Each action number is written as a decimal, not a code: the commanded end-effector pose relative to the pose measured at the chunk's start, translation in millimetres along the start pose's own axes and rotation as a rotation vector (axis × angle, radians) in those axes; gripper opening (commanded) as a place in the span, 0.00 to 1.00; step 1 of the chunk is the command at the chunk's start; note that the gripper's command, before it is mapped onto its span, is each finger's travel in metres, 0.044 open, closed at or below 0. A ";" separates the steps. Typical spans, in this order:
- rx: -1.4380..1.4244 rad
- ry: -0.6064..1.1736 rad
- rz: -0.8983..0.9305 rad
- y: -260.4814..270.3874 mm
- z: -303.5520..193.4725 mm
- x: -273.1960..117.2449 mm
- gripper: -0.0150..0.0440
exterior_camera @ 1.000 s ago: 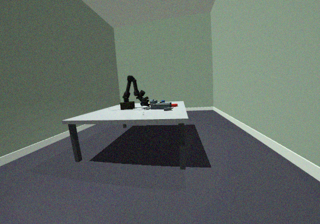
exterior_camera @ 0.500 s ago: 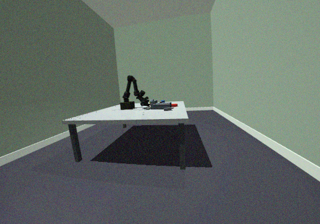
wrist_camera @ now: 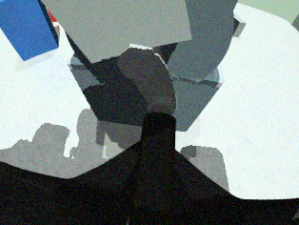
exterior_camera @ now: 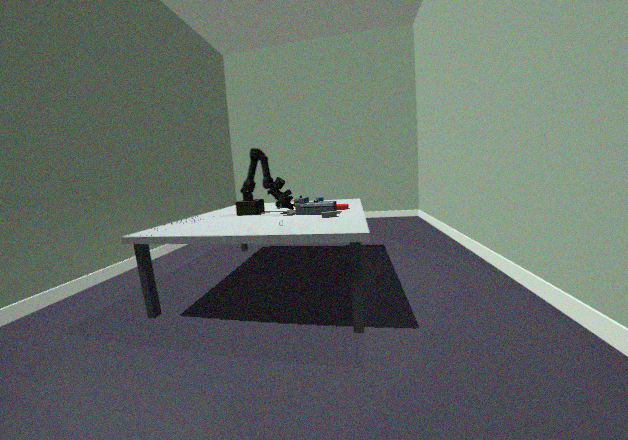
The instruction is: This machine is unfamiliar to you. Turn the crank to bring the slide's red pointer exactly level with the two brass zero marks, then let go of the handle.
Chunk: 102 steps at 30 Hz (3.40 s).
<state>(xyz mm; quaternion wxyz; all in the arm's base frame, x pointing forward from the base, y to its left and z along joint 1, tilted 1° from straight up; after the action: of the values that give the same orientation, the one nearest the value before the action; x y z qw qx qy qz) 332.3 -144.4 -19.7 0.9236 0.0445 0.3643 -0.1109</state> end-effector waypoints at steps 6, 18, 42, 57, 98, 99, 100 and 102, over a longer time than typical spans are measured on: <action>-0.001 0.003 0.010 3.8 -1.1 1.3 0.25; -0.001 0.003 0.010 3.9 -1.2 1.3 0.25; -0.001 0.003 0.010 4.0 -1.3 1.3 0.25; -0.002 0.001 0.002 1.3 -0.6 0.6 0.34; -0.001 0.001 0.002 -1.2 69.6 -57.4 1.00; -0.001 0.002 0.002 -1.4 75.4 -62.6 1.00; -0.001 0.002 0.002 -1.5 81.2 -68.0 1.00; -0.001 0.002 0.002 -1.5 92.2 -79.6 1.00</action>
<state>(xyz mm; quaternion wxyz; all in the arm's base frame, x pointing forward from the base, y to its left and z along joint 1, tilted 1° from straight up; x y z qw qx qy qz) 336.3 -146.8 74.2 0.9211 0.0470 0.3702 -0.1108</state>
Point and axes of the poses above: the point midway between the two fingers, 35 mm back from their tips, its own x axis out along the fingers, its own y axis across the jaws, z = x × y, the point moved 2 cm from there along -x, back along the fingers
